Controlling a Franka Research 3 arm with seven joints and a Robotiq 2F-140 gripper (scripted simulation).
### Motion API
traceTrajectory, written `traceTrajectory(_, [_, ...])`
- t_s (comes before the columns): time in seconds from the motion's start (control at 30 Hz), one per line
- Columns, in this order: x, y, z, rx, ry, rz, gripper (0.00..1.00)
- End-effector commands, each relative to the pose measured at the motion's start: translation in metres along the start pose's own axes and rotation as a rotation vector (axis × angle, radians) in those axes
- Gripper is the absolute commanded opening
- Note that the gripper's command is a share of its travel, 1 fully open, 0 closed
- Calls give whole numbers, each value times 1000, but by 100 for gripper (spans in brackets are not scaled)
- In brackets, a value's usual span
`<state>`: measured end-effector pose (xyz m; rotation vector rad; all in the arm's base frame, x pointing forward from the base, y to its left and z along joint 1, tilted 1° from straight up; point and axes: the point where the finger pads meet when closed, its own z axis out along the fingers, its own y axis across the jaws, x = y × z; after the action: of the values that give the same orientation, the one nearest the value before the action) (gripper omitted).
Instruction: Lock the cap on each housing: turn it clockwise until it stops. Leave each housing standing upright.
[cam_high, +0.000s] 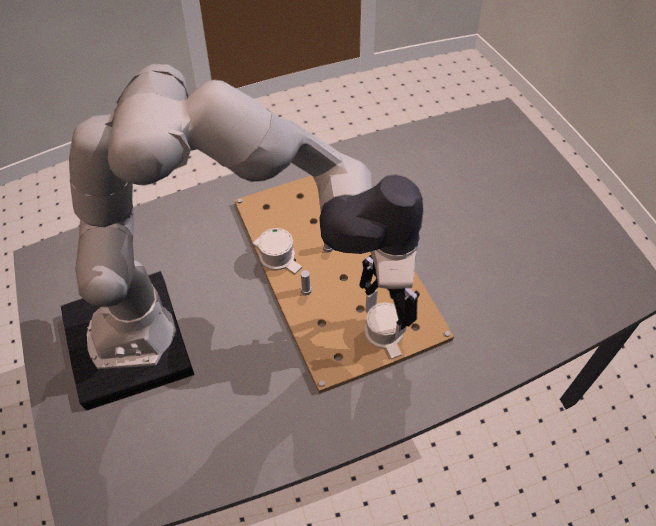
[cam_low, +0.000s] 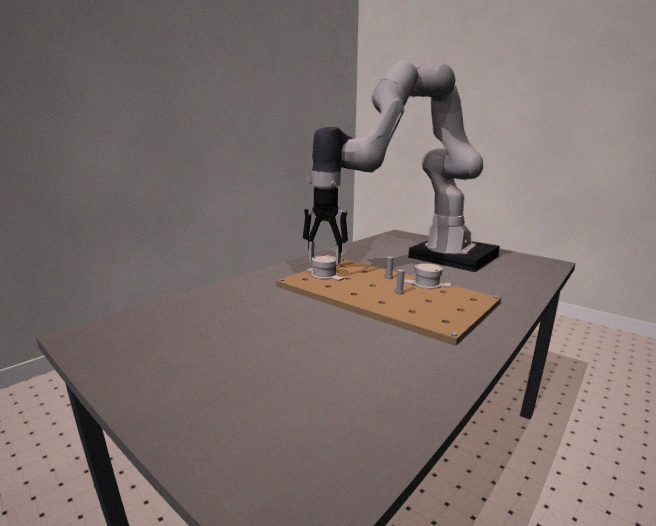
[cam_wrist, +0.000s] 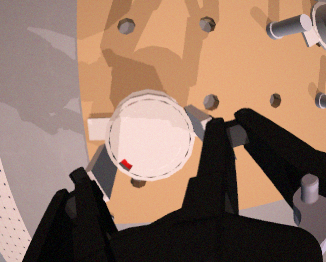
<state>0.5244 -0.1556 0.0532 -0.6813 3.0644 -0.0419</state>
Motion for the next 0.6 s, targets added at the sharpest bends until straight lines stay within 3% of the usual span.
traceTrajectory(0.0, [2,0,1,-6,-1,-118,10])
traceTrajectory(0.33, [2,0,1,-6,-2,-360,10])
traceTrajectory(0.57, [2,0,1,-6,-2,-416,10])
